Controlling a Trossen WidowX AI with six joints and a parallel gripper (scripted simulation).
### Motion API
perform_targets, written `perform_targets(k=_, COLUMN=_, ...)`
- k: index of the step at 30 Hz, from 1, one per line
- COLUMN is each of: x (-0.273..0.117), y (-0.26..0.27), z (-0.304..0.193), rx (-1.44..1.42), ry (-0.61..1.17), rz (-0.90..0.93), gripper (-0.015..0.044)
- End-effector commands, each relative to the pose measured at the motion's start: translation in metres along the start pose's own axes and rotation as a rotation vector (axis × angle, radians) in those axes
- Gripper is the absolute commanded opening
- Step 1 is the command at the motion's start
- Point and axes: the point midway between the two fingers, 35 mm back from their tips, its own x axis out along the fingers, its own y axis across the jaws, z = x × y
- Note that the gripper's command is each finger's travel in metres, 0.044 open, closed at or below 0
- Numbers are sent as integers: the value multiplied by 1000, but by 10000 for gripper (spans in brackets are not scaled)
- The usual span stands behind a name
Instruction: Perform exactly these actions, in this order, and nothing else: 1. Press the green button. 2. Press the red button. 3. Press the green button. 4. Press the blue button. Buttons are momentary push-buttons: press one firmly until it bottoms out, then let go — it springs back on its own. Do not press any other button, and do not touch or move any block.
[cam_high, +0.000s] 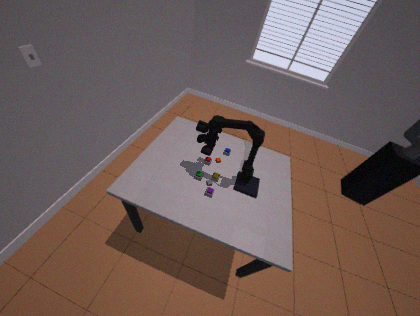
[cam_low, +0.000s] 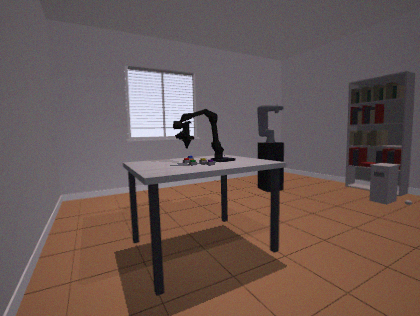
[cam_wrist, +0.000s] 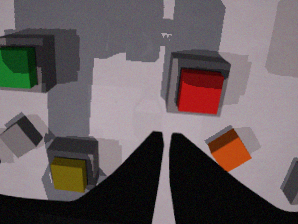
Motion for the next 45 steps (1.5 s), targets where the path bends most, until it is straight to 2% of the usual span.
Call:
perform_targets(k=1, x=-3, y=62, z=5, rx=-18, ry=-2, rz=14, gripper=20)
perform_targets(k=5, x=-3, y=115, z=3, rx=-6, ry=-3, rz=9, gripper=20)
perform_targets(k=7, x=-3, y=123, z=2, rx=-3, ry=-4, rz=8, gripper=20)
perform_targets(k=13, x=-1, y=123, z=2, rx=-3, ry=-4, rz=8, gripper=20)
perform_targets(k=19, x=57, y=124, z=2, rx=-3, ry=-4, rz=8, gripper=20)
perform_targets(k=45, x=91, y=124, z=2, rx=-3, ry=-3, rz=8, gripper=20)
